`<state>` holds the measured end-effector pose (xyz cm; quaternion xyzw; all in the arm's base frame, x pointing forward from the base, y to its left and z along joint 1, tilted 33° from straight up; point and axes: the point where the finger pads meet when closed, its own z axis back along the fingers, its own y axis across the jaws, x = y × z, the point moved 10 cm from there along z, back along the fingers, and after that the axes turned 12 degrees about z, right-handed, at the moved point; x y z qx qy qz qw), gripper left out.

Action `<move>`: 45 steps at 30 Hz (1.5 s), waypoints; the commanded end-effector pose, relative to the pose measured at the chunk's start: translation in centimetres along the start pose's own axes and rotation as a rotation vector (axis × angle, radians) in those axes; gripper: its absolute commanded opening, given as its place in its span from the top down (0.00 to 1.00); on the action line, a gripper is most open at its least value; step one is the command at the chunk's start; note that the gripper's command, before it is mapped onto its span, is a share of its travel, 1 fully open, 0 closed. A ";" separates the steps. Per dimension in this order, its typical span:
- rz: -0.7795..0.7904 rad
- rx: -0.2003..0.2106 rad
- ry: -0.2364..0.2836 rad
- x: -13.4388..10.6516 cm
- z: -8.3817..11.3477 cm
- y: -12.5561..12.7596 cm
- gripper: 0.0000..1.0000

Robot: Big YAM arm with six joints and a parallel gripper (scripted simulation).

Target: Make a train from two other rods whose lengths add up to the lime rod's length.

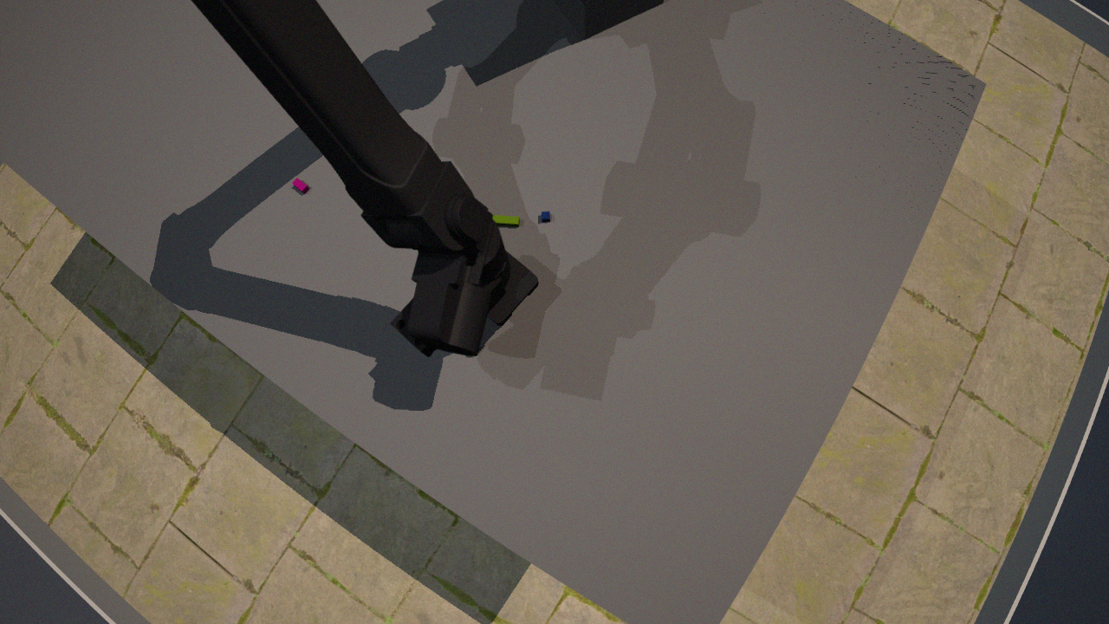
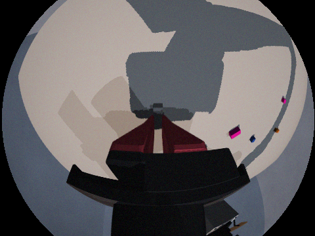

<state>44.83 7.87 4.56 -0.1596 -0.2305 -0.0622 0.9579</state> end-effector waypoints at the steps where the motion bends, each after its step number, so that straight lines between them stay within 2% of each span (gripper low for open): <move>1: -0.007 0.003 -0.014 0.9 -0.2 -0.1 0.97; 23: -0.008 0.003 -0.014 0.9 -0.2 -0.1 0.97; 31: -0.001 0.012 -0.022 0.3 3.9 0.4 0.97; 33: -0.001 0.012 -0.022 0.3 3.9 0.4 0.97; 34: -0.014 0.020 -0.046 1.7 5.0 0.7 0.97; 38: -0.004 0.013 -0.025 0.4 7.7 0.4 0.97; 42: -0.012 0.020 -0.039 1.2 10.5 0.5 0.97; 45: -0.016 0.023 -0.047 1.6 11.6 0.6 0.97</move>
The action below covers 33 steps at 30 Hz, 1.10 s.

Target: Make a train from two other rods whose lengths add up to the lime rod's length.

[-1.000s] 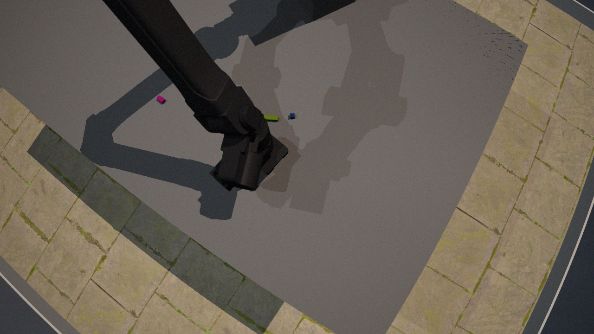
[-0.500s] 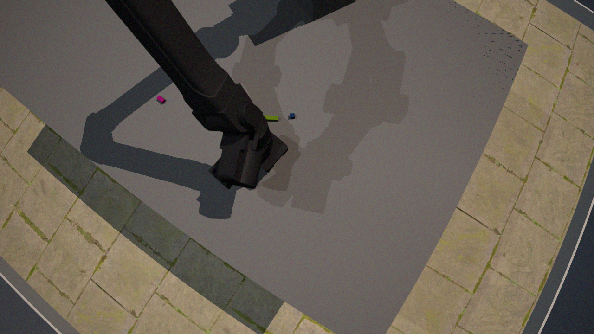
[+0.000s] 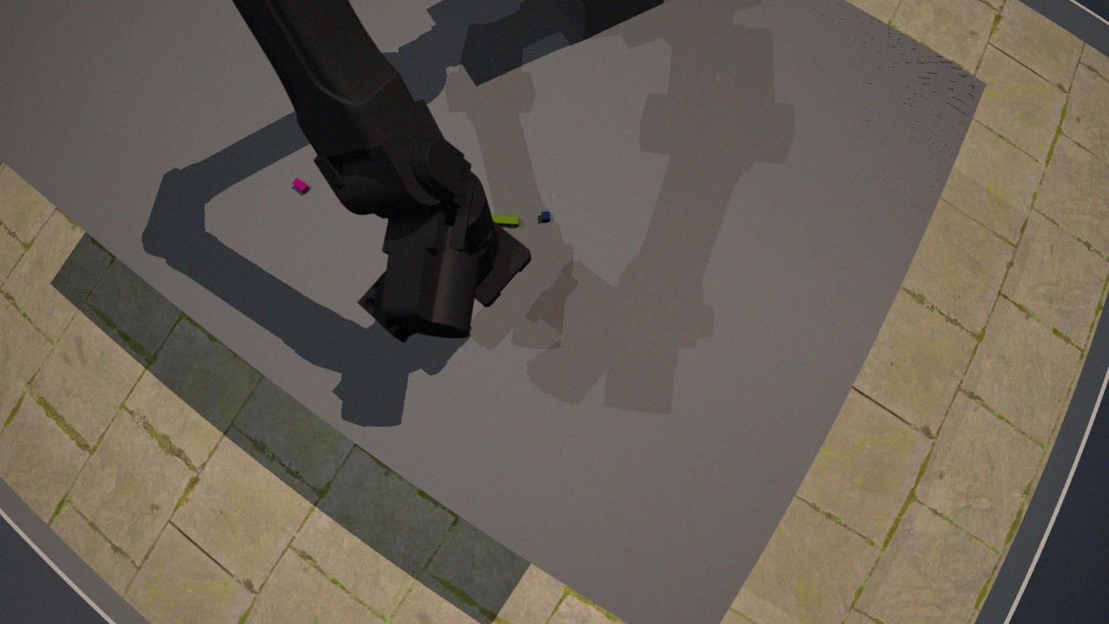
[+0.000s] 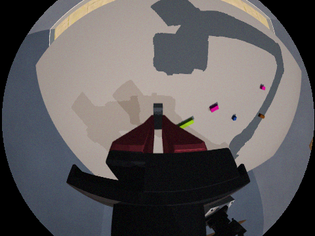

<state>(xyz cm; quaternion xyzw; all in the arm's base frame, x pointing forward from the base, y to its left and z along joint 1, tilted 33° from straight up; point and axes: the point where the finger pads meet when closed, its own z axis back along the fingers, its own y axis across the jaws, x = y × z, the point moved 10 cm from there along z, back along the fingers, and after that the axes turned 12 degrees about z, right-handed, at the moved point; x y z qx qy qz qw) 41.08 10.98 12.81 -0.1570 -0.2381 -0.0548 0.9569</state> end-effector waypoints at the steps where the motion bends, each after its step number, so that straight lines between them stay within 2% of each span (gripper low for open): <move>1: -0.027 0.014 -0.029 1.3 2.1 0.7 0.97; 2: -0.014 -0.002 0.005 0.5 0.8 0.8 0.97; 5: -0.024 -0.011 0.016 0.4 0.3 0.1 0.97; 6: -0.020 -0.018 0.030 -0.4 0.0 -0.1 0.97; 10: -0.038 -0.004 -0.003 0.6 0.8 -0.2 0.97; 13: -0.071 0.001 -0.011 0.4 1.1 -1.0 0.97; 15: -0.193 0.003 -0.011 0.2 1.0 -2.8 0.97; 18: -0.186 -0.004 0.001 0.0 1.0 -2.9 0.97; 19: -0.201 0.009 -0.027 1.6 1.6 -2.7 0.97; 20: -0.293 0.003 -0.010 -0.2 1.0 -4.3 0.97; 22: -0.293 0.003 -0.010 -0.2 1.0 -4.3 0.97; 24: -0.276 -0.012 0.021 -0.7 0.5 -4.2 0.97; 25: -0.413 0.003 -0.009 -0.6 0.9 -6.1 0.97; 28: -0.407 -0.005 0.003 -0.8 0.9 -6.2 0.97; 29: -0.415 0.003 -0.014 0.1 1.3 -6.1 0.97; 32: -0.384 0.012 -0.006 0.0 1.0 -4.7 0.97; 33: -0.543 0.002 -0.009 -1.2 0.9 -8.0 0.97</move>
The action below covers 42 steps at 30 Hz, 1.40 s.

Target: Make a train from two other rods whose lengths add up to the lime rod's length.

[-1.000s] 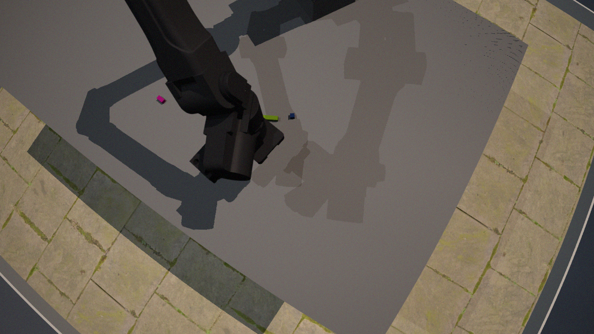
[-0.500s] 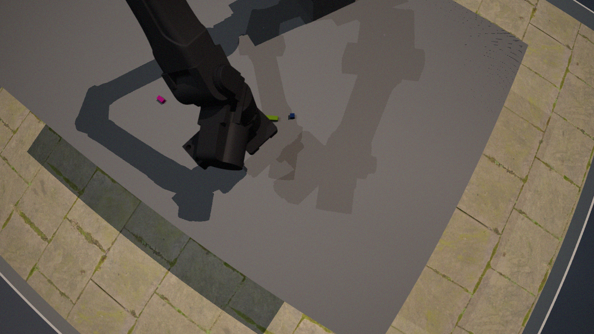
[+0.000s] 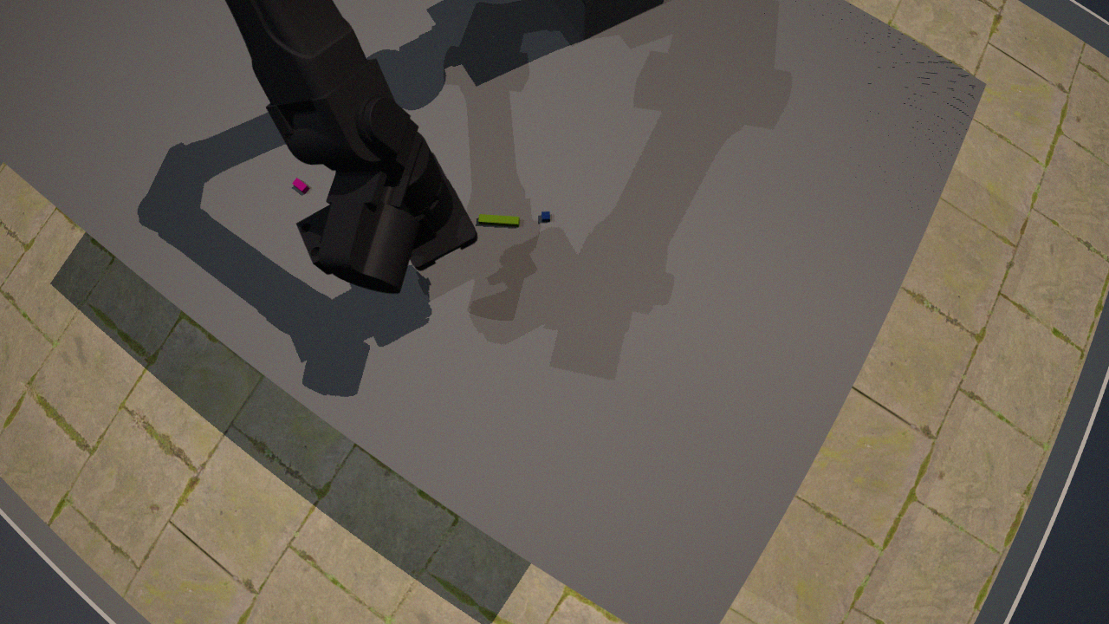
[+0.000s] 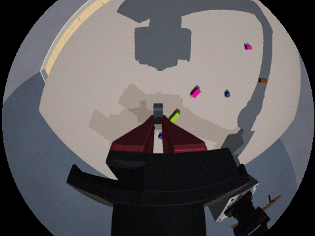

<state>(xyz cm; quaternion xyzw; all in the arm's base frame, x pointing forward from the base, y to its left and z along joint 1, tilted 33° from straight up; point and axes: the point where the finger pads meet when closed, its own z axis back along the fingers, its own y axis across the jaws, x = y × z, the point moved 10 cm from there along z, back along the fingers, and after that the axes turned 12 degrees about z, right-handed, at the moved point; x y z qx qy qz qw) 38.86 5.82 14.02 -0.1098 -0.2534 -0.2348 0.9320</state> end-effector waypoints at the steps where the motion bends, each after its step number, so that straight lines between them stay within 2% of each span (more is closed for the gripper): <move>1: -0.166 0.010 -0.028 0.9 0.6 -2.2 0.97; 6: -0.159 -0.002 -0.015 0.6 0.6 -2.4 0.97; 7: -0.136 0.015 -0.018 1.0 0.6 -0.6 0.97; 10: -0.137 0.014 -0.018 1.1 0.5 -0.7 0.97; 11: -0.296 0.011 -0.028 0.9 0.7 -4.1 0.97; 15: -0.288 -0.003 -0.014 0.6 0.7 -4.3 0.97; 16: -0.297 0.011 -0.032 1.9 0.9 -3.7 0.97; 18: -0.270 0.021 -0.025 1.2 0.6 -2.5 0.97; 19: -0.266 0.013 -0.016 0.7 0.3 -2.8 0.97; 20: -0.415 0.011 -0.030 0.8 0.7 -5.9 0.97; 23: -0.415 0.011 -0.030 0.8 0.7 -5.9 0.97; 24: -0.407 -0.005 -0.015 0.5 0.7 -6.0 0.97; 25: -0.416 0.011 -0.033 1.9 0.9 -5.4 0.97; 27: -0.393 0.023 -0.030 1.4 0.6 -4.4 0.97; 28: -0.515 0.012 -0.032 0.6 0.7 -7.3 0.97; 32: -0.508 -0.001 -0.020 0.4 0.7 -7.4 0.97; 33: -0.510 0.002 -0.024 1.3 0.5 -6.9 0.97; 34: -0.588 0.012 -0.034 0.5 0.7 -8.3 0.97; 36: -0.584 0.003 -0.026 0.3 0.7 -8.4 0.97; 38: -0.653 0.013 -0.036 0.3 0.8 -9.2 0.97; 40: -0.653 0.013 -0.036 0.3 0.8 -9.2 0.97; 41: -0.659 0.019 -0.045 1.4 1.2 -8.9 0.97; 42: -0.647 0.014 -0.034 1.2 0.8 -8.5 0.97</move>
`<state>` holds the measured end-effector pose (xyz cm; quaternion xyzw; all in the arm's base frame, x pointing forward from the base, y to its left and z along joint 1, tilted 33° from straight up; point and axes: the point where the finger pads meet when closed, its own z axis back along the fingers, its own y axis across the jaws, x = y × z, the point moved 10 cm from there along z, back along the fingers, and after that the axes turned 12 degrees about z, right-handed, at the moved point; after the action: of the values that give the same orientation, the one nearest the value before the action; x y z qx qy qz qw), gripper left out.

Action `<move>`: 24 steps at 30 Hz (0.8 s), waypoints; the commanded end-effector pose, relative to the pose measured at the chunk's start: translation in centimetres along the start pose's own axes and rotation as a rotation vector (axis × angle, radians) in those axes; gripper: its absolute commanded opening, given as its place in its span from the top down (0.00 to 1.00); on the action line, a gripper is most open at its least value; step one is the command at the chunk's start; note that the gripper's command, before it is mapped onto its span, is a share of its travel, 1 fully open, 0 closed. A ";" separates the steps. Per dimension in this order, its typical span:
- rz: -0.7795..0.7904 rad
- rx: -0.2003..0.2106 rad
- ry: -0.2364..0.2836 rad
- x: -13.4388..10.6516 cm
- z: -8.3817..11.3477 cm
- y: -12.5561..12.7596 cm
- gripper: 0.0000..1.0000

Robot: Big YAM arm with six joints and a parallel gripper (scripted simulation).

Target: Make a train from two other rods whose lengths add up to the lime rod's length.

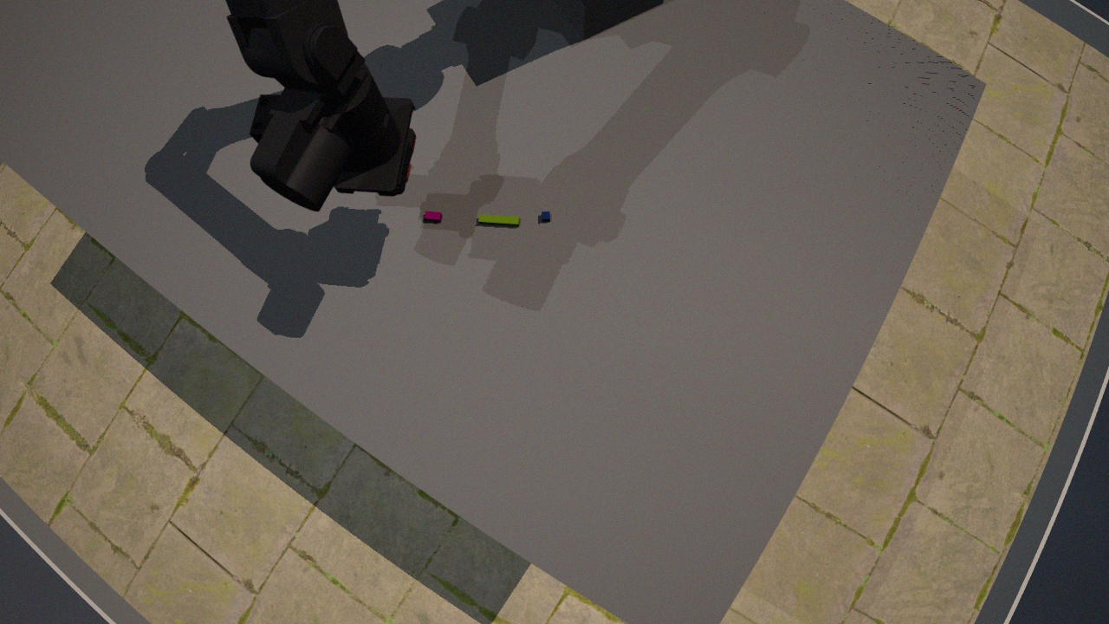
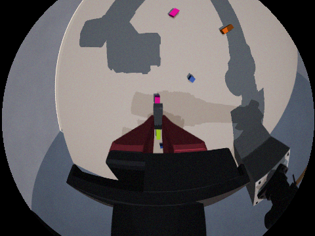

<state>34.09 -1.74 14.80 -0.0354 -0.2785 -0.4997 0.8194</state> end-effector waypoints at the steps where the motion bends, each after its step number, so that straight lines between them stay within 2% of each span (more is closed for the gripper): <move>1: -0.040 0.029 -0.011 0.7 0.5 1.4 0.97; 3: -0.033 0.013 -0.002 0.1 0.2 0.6 0.97; 15: -0.033 0.013 -0.006 0.4 -0.3 0.6 0.97; 24: -0.027 0.007 -0.005 0.5 -3.0 0.3 0.97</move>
<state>35.06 -2.25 13.42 -0.0272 -0.2813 -0.5108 0.8119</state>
